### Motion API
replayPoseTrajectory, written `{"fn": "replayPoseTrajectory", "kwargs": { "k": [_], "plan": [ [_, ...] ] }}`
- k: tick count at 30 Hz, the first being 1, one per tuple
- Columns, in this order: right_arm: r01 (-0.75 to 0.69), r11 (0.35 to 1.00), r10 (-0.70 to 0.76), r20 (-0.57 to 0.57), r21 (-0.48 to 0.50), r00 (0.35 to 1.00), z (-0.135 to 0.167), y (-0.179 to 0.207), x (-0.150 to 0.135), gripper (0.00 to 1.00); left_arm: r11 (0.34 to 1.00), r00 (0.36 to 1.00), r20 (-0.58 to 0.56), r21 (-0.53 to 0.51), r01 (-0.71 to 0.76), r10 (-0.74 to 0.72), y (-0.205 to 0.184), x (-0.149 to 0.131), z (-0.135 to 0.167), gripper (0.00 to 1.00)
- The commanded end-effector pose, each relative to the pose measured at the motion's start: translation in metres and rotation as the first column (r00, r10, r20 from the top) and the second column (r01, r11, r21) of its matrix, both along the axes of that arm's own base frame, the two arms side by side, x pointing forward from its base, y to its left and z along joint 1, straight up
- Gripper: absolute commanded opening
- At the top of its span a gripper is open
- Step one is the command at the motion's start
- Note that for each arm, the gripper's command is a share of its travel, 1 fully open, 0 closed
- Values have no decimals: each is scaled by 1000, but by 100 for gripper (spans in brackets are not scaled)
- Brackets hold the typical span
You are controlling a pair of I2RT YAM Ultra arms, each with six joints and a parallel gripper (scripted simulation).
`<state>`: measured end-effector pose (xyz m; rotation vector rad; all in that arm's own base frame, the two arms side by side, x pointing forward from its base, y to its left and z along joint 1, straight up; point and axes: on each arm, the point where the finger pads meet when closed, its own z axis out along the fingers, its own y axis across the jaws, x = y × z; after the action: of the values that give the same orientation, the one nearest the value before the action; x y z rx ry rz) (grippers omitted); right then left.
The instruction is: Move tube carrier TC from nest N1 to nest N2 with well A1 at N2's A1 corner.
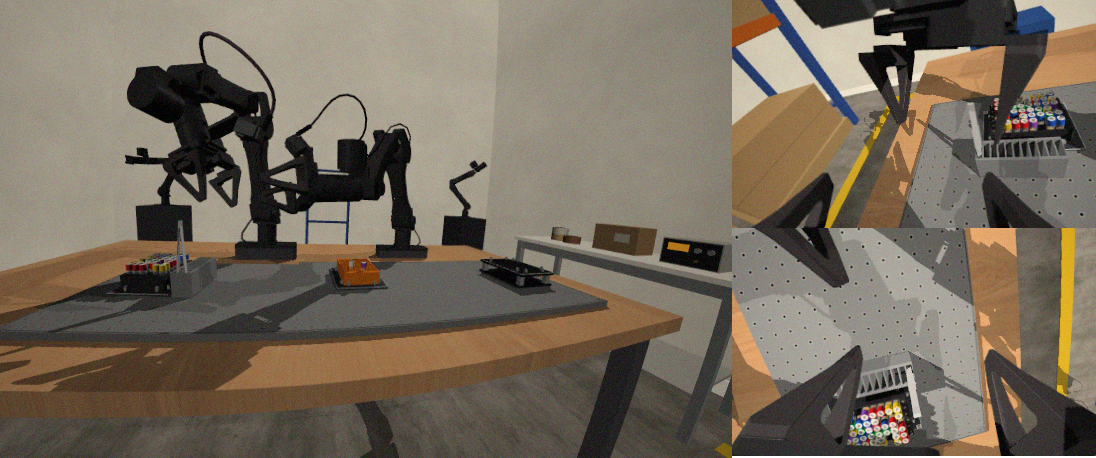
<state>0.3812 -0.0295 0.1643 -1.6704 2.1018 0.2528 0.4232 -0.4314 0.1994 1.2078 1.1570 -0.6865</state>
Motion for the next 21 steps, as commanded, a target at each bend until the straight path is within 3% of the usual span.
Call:
{"fn": "replayPoseTrajectory", "kwargs": {
  "k": [1,18,21],
  "plan": [
    [0,1000,0,15,-3,1000,5,0,1,100,1000,1000,14,-10,0,0,0,0,8,100],
    [0,1000,0,15,-3,1000,5,0,1,100,1000,1000,14,-10,0,0,0,0,8,100],
    [0,1000,0,15,-3,1000,5,0,1,100,998,997,-52,19,-52,53,13,10,-2,100]
  ]
}}
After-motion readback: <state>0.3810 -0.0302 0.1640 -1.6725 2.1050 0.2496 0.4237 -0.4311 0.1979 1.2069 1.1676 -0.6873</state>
